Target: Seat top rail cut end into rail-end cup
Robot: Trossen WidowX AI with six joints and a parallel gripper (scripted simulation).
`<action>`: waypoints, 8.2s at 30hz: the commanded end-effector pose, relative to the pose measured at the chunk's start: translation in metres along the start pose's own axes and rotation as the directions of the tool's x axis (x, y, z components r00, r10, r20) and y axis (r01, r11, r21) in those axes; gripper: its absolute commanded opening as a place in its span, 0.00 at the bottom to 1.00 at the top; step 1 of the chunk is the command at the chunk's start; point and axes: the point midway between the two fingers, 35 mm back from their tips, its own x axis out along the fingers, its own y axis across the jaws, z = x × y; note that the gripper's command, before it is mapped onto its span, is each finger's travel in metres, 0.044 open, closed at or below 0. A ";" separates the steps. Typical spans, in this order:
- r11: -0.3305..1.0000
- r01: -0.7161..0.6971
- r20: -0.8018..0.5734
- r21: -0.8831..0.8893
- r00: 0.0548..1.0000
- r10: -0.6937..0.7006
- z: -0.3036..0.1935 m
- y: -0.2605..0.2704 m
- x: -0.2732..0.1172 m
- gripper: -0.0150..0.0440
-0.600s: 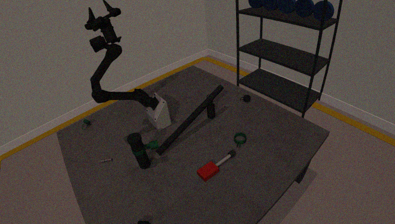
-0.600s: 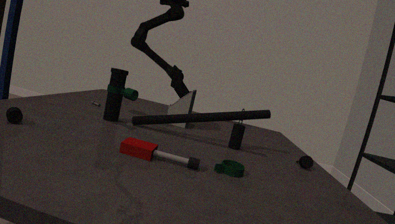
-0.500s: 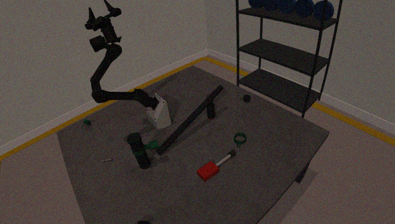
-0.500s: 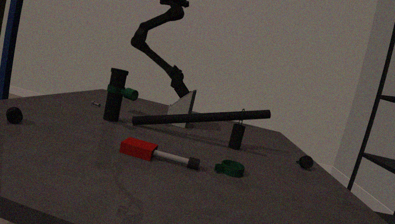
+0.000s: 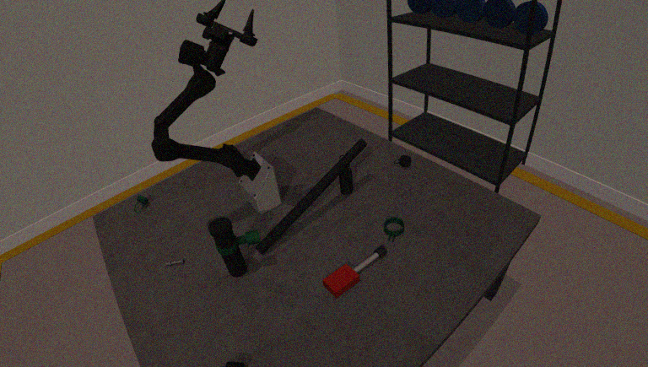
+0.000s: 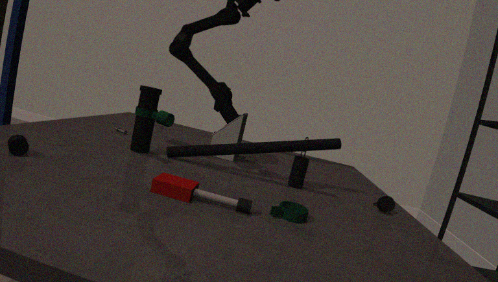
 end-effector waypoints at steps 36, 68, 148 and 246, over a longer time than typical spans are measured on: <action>-0.576 0.605 0.105 -0.549 -0.634 -0.766 0.015 -0.314 -0.348 1.00; 0.072 -0.294 0.180 -0.953 -0.743 -0.644 0.119 -0.263 -0.455 1.00; 0.074 -0.301 0.187 -0.951 -0.746 -0.640 0.115 -0.336 -0.555 1.00; 0.322 -0.524 0.094 -0.788 -0.620 -0.779 0.082 -0.314 -0.556 0.25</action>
